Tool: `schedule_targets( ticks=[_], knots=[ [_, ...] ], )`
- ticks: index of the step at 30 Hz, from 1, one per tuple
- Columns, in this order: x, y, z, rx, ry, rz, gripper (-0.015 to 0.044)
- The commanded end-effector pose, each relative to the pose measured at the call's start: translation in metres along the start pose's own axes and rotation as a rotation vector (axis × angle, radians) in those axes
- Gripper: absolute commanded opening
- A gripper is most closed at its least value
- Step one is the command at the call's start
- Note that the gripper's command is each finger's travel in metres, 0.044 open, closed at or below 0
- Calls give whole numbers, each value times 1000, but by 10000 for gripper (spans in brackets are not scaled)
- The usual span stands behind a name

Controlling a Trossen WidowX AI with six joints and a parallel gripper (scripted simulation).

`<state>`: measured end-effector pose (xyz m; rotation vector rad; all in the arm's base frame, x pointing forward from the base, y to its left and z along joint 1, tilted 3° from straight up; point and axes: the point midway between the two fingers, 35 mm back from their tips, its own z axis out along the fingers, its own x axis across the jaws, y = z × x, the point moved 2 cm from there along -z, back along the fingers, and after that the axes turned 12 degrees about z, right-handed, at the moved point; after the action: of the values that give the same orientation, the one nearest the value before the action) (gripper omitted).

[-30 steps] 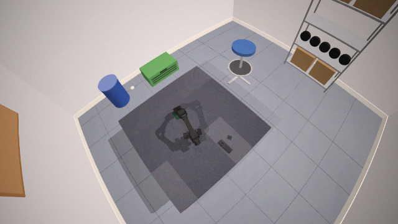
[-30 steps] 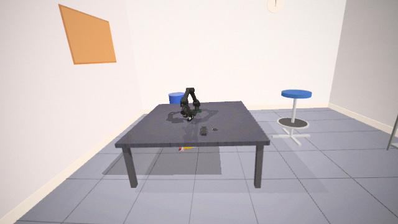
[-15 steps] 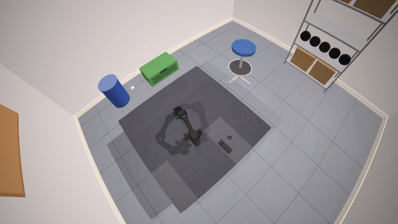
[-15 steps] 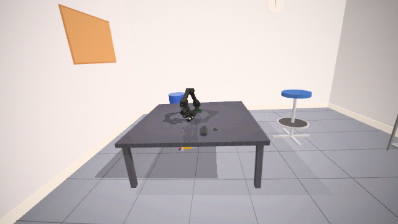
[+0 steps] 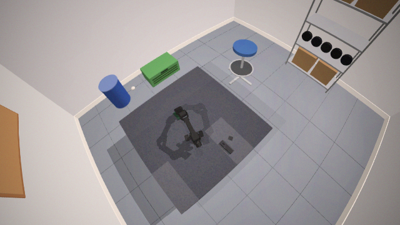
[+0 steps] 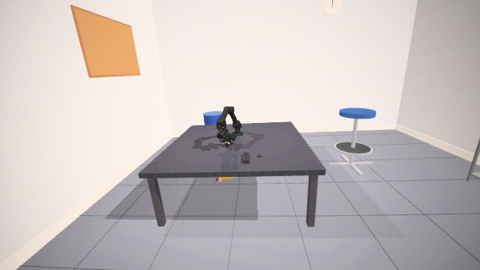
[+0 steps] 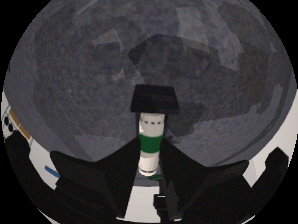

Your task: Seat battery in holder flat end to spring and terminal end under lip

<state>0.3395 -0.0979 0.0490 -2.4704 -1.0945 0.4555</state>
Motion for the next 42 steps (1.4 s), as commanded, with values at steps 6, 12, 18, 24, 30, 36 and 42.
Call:
schedule_targets(
  ticks=[6, 12, 18, 24, 30, 36, 42],
  knots=[
    [1, 3, -3, -48, 6, -4, 59],
    [1, 2, -2, -74, 10, -4, 59],
    [1, 2, -1, -100, 14, -4, 59],
    [1, 1, 0, -127, 19, -4, 59],
    [1, 0, 1, -153, 24, -4, 59],
    [1, -1, 2, -179, 28, -4, 59],
    [1, -2, 3, -206, 33, -4, 59]
  ],
)
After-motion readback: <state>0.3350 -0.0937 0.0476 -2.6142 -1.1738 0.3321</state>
